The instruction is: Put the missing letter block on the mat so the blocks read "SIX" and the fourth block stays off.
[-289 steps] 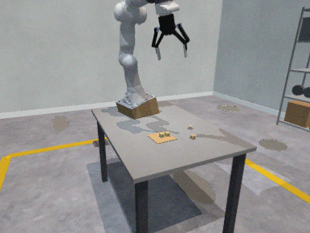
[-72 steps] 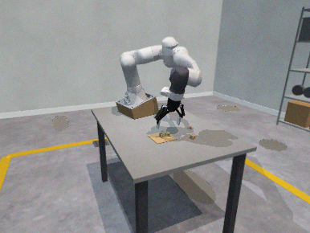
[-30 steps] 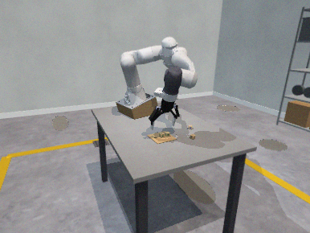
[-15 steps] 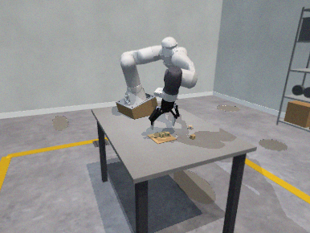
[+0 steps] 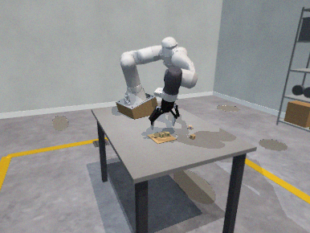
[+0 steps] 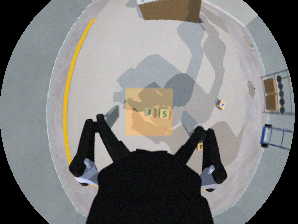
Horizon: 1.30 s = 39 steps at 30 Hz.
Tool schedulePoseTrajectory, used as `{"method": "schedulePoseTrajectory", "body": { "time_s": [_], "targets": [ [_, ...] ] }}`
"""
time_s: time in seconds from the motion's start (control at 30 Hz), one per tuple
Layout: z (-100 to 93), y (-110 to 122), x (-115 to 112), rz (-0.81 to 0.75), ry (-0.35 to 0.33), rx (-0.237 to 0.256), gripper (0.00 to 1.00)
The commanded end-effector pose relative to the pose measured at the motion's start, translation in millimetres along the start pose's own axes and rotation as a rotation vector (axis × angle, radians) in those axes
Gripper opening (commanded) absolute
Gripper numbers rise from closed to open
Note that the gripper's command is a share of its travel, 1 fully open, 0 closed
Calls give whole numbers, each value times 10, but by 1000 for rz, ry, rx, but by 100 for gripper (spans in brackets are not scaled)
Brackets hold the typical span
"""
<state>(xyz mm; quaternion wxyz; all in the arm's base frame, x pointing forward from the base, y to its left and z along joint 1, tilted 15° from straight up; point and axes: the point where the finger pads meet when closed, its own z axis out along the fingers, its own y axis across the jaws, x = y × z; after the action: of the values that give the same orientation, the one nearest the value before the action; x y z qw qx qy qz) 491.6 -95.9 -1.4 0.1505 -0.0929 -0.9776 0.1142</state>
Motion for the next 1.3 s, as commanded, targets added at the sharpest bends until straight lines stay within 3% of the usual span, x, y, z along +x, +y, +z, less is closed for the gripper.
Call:
{"method": "schedulePoseTrajectory", "body": {
  "time_s": [0.0, 0.23, 0.3, 0.53, 1.27],
  "targets": [
    [-14, -10, -2, -5, -2, 3, 100],
    [-45, 176, 2, -71, -24, 9, 100],
    [-103, 422, 17, -170, -57, 21, 100],
    [-184, 785, 64, -317, -103, 43, 100],
    [-365, 1744, 343, -720, -224, 114, 100]
  ]
}}
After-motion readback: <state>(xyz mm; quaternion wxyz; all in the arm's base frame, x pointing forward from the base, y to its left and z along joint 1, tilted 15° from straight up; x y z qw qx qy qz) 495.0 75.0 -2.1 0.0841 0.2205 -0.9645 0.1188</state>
